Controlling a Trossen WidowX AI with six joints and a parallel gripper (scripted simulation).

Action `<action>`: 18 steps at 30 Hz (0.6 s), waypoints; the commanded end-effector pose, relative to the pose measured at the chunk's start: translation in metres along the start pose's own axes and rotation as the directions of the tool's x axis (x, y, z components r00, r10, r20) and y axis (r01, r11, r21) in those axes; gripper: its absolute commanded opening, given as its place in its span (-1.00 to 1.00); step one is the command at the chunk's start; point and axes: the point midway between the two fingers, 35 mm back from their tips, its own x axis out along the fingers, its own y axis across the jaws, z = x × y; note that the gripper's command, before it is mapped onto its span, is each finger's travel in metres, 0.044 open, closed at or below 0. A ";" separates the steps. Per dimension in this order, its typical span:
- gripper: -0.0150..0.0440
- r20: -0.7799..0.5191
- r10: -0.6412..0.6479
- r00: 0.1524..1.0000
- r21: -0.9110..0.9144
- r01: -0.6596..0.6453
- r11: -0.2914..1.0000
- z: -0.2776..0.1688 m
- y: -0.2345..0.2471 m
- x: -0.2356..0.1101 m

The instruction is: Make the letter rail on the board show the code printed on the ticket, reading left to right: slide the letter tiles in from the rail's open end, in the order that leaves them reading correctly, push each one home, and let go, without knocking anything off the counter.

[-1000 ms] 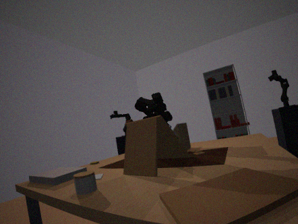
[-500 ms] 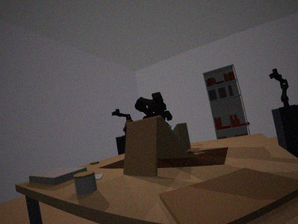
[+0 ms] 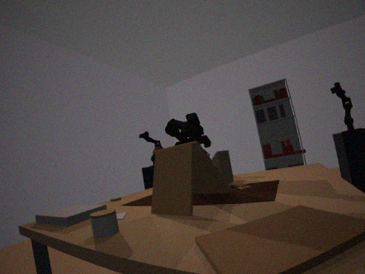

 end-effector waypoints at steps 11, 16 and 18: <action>-0.49 -0.343 0.057 0.938 -0.011 -0.065 0.998 0.022 0.028 0.018; -0.49 -0.503 0.042 0.863 0.006 -0.045 0.999 0.025 0.032 0.020; -0.49 -0.566 0.026 0.824 0.009 -0.025 1.000 0.025 0.031 0.020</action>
